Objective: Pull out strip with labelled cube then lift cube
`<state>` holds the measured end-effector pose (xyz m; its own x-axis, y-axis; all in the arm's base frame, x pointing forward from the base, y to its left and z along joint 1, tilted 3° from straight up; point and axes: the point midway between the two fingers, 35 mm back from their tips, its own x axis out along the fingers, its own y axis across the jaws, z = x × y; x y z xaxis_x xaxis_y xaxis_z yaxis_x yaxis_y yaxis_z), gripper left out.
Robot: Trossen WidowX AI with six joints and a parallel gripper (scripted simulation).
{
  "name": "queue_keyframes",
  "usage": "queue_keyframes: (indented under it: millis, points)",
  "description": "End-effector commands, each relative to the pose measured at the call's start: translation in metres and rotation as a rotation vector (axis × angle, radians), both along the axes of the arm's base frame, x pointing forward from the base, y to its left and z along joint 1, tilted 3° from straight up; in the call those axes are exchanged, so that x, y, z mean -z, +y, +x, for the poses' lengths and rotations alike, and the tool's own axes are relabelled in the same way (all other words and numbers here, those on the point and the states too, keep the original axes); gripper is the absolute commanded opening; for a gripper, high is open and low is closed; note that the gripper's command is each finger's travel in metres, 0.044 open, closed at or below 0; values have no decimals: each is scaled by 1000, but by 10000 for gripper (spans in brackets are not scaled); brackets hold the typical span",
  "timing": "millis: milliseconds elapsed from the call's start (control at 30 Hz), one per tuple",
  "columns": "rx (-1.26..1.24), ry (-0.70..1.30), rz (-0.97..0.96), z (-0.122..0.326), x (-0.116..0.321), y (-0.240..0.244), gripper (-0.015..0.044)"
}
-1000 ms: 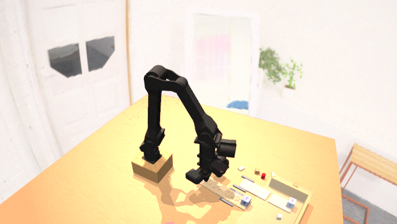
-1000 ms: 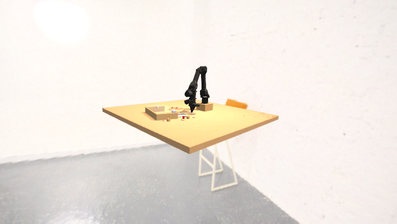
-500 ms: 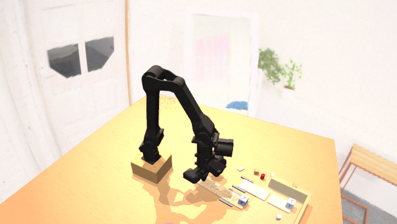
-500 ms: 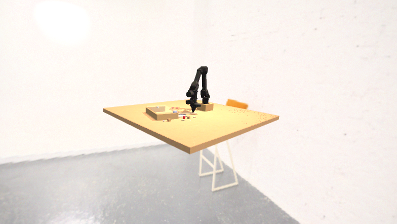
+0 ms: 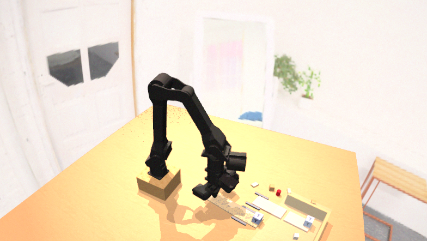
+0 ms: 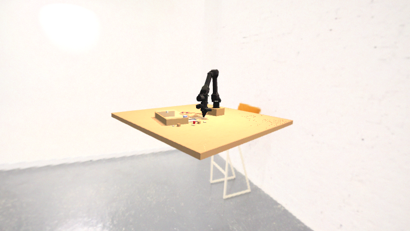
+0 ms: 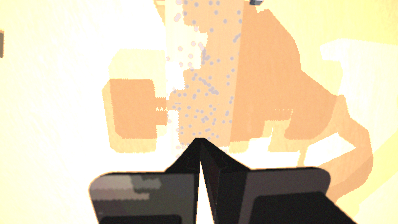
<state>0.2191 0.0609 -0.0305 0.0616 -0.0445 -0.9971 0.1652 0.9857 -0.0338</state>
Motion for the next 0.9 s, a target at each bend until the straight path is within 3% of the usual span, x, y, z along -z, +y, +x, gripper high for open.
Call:
queue_keyframes:
  millis: [0, 267, 433, 667, 867]
  points:
    - [2, 34, -5, -11, 6, -3, 0]
    - [2, 34, -5, -11, 6, -3, 0]
    - [3, 31, -4, 1, -40, 2, 0]
    - [2, 33, -4, -1, -43, 1, 0]
    - [-68, 35, -8, 21, -43, -4, 157]
